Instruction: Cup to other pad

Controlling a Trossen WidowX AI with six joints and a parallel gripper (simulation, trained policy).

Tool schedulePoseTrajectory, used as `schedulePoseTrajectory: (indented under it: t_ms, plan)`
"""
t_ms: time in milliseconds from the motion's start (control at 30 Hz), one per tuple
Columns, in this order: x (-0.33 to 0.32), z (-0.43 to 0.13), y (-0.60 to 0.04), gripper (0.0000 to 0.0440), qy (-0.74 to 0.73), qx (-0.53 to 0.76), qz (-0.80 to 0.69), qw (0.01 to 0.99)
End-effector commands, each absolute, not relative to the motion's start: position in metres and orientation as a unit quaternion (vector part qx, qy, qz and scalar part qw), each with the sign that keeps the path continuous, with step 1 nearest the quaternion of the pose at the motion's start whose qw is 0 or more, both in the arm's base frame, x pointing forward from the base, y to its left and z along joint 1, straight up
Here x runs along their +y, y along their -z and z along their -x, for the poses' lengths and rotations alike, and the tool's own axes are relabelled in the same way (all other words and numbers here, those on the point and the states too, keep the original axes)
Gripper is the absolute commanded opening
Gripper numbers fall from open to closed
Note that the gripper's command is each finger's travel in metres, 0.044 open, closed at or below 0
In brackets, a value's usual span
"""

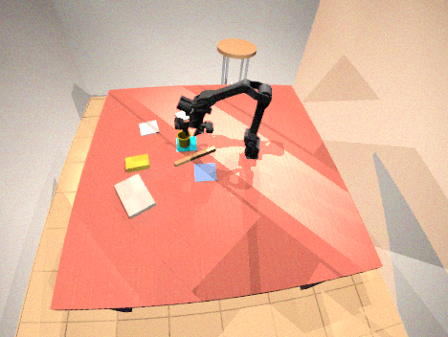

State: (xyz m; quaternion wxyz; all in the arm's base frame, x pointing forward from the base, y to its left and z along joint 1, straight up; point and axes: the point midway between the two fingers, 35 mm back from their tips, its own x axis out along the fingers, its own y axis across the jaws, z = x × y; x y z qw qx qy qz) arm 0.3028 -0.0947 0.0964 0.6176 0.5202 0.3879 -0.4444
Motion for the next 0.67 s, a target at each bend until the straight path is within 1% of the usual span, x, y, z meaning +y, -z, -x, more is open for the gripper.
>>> schedulePoseTrajectory:
  t_ms: [0,267,367,533,633]
  plan:
    - [-0.095,-0.299,-0.103,0.0187,0.439,0.386,-0.525,0.618]
    - [-0.098,-0.293,-0.128,0.0219,0.429,0.367,-0.542,0.623]
    - [-0.100,-0.292,-0.140,0.0242,0.425,0.356,-0.546,0.628]
    - [-0.106,-0.291,-0.155,0.0339,0.424,0.343,-0.554,0.630]
    - [-0.110,-0.291,-0.162,0.0408,0.424,0.334,-0.558,0.631]
